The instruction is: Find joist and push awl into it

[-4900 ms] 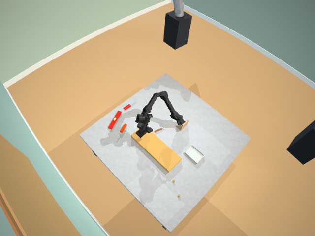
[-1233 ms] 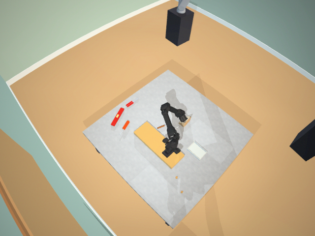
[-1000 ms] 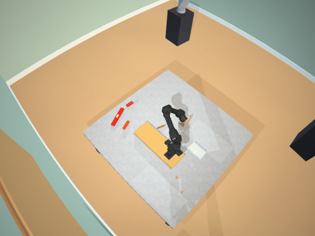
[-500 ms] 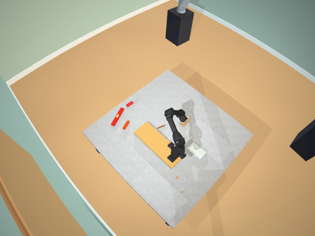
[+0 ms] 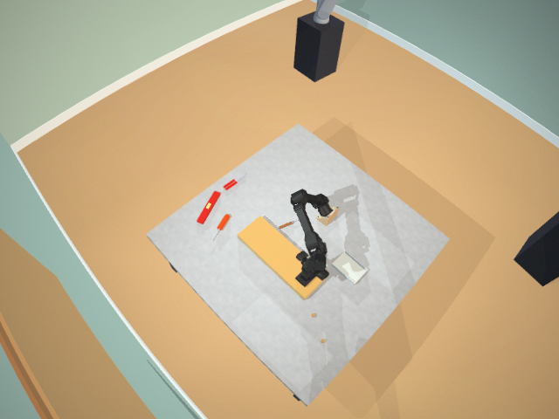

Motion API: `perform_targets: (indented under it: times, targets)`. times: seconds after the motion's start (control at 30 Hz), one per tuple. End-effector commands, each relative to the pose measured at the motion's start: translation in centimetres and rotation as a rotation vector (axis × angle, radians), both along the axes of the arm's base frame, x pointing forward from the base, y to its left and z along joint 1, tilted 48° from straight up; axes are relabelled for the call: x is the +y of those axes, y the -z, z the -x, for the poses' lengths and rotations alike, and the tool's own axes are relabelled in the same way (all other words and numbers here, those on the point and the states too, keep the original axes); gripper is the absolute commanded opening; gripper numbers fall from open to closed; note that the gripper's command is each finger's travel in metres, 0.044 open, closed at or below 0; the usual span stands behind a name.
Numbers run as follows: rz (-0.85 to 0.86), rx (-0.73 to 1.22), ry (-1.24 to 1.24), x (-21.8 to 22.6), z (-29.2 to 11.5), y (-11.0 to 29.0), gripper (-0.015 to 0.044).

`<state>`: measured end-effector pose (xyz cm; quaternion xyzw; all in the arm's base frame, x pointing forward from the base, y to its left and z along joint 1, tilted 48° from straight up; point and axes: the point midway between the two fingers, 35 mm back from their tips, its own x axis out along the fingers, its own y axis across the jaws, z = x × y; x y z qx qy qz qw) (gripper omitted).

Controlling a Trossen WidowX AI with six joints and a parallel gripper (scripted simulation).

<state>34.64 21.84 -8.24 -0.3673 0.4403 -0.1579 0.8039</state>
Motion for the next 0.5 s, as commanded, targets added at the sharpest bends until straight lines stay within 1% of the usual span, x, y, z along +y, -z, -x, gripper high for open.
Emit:
perform_targets:
  times: [0.0, 0.47]
  targets:
    - [0.002, -0.009, 0.010, -1.4, -0.4, -1.4, 0.0000]
    - [0.005, -0.008, 0.010, -5.1, -0.7, -5.3, 0.0000]
